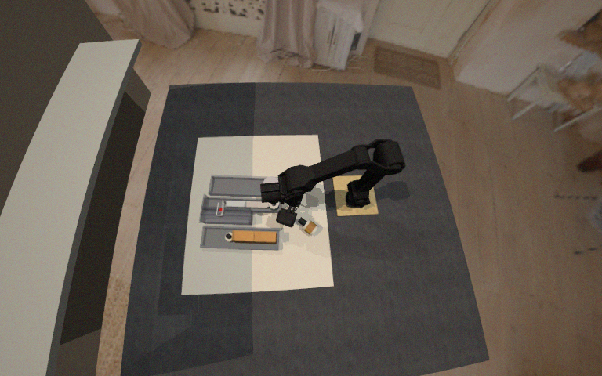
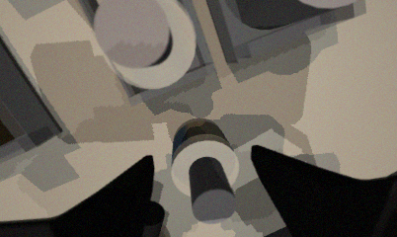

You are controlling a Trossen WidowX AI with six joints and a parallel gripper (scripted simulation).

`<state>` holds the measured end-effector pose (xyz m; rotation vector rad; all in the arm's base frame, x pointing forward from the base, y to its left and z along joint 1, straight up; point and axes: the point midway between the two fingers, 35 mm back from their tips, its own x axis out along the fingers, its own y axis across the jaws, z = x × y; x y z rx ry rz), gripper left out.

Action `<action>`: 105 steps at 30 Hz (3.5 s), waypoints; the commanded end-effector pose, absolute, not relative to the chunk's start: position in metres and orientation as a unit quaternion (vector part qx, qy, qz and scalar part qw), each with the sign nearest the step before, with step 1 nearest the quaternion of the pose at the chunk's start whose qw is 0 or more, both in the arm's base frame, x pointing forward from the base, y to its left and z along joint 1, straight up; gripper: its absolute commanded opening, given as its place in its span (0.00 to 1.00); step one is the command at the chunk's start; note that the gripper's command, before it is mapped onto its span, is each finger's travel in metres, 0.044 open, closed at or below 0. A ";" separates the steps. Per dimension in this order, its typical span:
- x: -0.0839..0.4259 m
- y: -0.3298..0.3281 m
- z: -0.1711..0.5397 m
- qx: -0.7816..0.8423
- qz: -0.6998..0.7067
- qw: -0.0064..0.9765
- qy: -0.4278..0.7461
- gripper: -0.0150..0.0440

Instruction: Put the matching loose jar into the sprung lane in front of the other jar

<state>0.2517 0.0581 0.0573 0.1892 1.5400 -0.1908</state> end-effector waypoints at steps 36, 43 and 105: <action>0.253 0.065 0.161 0.085 -0.082 0.709 0.695 0.25; 0.259 0.064 0.149 0.059 -0.058 0.712 0.697 0.25; 0.292 0.061 0.085 -0.028 0.029 0.715 0.698 0.25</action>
